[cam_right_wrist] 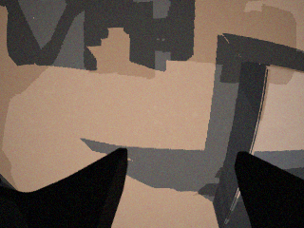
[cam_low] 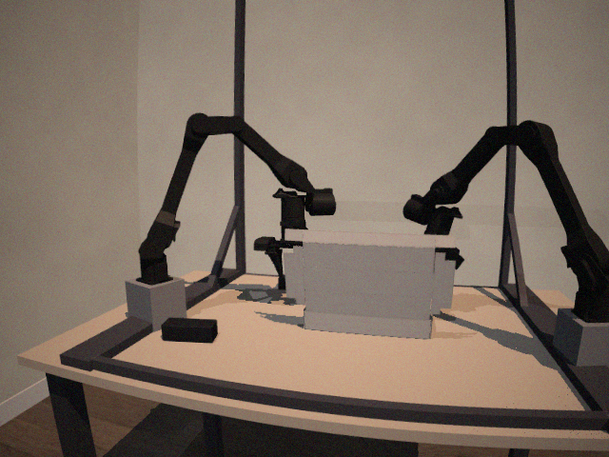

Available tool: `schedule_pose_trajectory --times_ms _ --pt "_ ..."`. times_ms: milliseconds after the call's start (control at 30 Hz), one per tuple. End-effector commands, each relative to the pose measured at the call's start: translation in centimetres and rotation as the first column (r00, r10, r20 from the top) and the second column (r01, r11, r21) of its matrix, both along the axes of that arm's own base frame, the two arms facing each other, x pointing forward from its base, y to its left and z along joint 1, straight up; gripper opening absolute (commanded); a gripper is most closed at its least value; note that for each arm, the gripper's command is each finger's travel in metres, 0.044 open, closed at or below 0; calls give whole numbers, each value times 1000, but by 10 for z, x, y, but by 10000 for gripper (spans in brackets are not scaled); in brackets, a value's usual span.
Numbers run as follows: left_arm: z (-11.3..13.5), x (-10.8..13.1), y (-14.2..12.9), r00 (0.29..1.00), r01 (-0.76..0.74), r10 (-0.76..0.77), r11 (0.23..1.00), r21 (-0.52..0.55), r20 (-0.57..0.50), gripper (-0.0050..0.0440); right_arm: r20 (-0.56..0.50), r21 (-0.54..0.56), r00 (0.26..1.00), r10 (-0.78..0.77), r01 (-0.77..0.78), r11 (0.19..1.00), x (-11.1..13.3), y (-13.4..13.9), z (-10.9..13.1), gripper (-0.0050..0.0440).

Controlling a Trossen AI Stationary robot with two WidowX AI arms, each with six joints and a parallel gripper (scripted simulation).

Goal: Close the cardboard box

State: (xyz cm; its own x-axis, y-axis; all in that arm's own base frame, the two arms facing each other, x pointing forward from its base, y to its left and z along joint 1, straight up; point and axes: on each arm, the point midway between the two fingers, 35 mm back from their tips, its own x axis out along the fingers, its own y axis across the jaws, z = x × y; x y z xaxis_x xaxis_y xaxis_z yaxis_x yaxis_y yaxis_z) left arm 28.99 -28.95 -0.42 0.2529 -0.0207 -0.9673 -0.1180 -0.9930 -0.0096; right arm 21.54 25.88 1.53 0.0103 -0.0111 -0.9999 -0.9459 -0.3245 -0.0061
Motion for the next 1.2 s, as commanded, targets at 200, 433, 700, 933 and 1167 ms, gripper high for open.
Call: schedule_pose_trajectory --times_ms 200,433,700,933,1167 --pt "29 4 -5 1000 0 1 999 -37 30 61 20 21 1000 -3 2 1000 3 3 8 81" --pt "29 4 -5 1000 0 1 999 -37 30 61 20 21 1000 -3 2 1000 3 3 8 0" --pt "28 4 -5 1000 0 0 999 -33 29 61 20 21 1000 -2 2 1000 3 3 8 0" --pt "28 4 -5 1000 0 0 999 -33 29 61 20 21 1000 -2 2 1000 3 3 8 0" --pt "28 4 -5 1000 0 0 999 -33 29 61 17 20 1000 0 0 1000 2 3 8 0"
